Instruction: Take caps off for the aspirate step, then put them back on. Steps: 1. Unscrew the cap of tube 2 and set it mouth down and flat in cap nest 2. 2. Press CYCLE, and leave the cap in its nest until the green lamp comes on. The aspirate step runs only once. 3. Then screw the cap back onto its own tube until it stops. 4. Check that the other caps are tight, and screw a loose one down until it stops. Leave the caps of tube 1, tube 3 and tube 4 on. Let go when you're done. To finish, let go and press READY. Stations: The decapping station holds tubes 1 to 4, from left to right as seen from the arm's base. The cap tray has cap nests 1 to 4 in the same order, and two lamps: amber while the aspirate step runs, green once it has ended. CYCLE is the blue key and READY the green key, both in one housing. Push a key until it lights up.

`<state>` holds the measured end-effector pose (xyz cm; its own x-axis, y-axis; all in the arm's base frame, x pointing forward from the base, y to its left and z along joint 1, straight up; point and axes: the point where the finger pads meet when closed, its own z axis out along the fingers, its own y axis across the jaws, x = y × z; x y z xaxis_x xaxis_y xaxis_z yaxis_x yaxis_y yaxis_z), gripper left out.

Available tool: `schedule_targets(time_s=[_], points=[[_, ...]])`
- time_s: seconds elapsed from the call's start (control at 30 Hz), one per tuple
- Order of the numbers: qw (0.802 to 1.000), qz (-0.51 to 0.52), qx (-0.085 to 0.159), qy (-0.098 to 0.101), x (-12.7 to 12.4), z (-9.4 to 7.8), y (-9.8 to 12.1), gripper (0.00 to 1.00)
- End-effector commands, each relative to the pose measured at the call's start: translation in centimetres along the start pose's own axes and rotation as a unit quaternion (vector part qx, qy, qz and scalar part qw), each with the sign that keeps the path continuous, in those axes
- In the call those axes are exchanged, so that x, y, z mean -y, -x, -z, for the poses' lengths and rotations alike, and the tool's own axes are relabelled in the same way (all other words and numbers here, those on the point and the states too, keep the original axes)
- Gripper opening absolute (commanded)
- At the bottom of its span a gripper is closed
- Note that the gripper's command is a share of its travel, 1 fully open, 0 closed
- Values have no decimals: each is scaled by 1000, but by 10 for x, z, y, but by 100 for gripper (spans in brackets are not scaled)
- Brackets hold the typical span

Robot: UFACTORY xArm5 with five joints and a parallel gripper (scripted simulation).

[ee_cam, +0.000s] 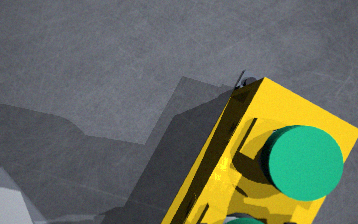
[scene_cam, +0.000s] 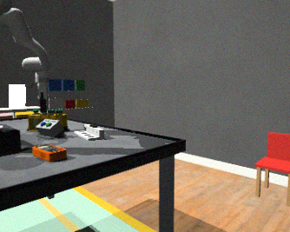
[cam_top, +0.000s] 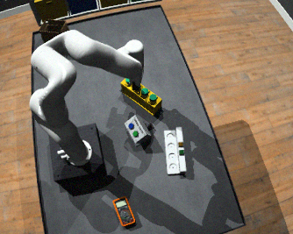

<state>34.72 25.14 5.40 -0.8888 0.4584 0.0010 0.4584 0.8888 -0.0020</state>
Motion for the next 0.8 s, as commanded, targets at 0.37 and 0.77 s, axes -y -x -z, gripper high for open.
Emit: schedule_targets(time_s=[0.37,0.77], points=[[991,137,3,1,-1,1,1,46],[999,54,2,1,-1,1,1,46]])
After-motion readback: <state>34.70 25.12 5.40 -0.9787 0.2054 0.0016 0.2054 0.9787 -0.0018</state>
